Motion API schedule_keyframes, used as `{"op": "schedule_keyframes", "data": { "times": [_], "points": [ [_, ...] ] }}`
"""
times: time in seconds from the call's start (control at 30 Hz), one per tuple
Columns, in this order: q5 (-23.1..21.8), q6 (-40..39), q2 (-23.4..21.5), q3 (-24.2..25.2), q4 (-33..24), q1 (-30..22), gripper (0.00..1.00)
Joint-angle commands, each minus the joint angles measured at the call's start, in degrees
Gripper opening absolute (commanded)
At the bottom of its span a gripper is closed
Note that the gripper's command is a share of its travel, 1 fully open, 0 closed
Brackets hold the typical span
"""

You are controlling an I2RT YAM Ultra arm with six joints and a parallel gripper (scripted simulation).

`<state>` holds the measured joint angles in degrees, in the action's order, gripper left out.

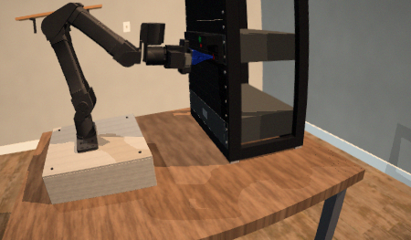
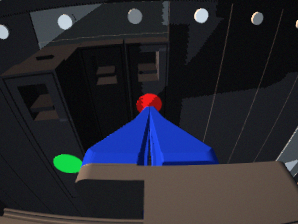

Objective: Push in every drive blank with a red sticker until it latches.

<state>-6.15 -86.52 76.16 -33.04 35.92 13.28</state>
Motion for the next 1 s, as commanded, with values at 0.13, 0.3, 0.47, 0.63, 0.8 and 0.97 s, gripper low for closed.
{"op": "schedule_keyframes", "data": {
  "times": [0.13,0.3,0.47,0.63,0.8,0.97],
  "points": [
    [0.62,0.65,-2.75,-2.64,4.32,-0.26,0.0],
    [-0.39,0.75,-5.93,1.81,3.18,0.8,0.0],
    [-0.93,0.69,-11.22,5.01,-0.27,1.32,0.0],
    [-1.64,0.66,-17.76,8.3,-3.39,2.05,0.0],
    [-2.6,0.62,-25.57,11.33,-8.01,3.03,0.0],
    [-3.48,0.62,-31.39,12.12,-12.26,3.91,0.0]
  ]
}}
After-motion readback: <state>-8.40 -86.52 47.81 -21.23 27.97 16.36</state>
